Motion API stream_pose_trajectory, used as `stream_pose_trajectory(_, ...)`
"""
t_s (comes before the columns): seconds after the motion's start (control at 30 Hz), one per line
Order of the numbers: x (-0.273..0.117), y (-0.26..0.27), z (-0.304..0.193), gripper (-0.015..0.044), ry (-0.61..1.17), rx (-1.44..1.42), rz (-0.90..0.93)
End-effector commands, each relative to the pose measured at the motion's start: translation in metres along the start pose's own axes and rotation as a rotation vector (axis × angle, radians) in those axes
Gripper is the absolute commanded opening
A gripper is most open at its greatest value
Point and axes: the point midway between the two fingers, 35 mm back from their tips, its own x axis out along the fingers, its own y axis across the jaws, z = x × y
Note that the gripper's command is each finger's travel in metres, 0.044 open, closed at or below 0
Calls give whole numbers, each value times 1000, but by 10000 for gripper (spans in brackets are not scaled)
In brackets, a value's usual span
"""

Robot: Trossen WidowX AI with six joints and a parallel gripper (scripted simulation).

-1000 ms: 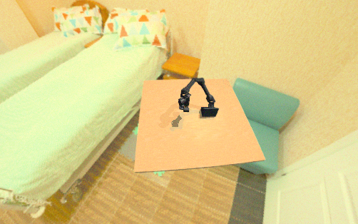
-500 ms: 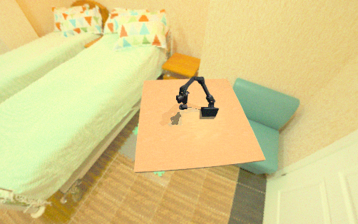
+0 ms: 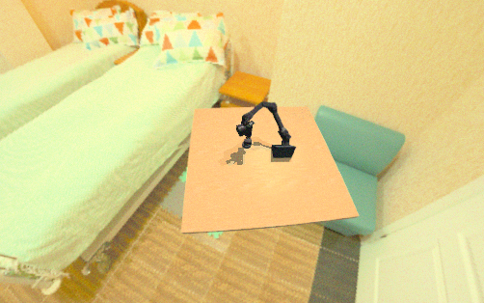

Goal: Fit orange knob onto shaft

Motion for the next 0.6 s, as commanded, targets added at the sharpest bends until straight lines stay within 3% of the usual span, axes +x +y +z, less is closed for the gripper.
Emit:
stream_pose_trajectory(0.0, 0, -12, 2, 0, -10, 1, -2)
stream_pose_trajectory(0.57, 14, -61, 6, 0, -8, 6, -26)
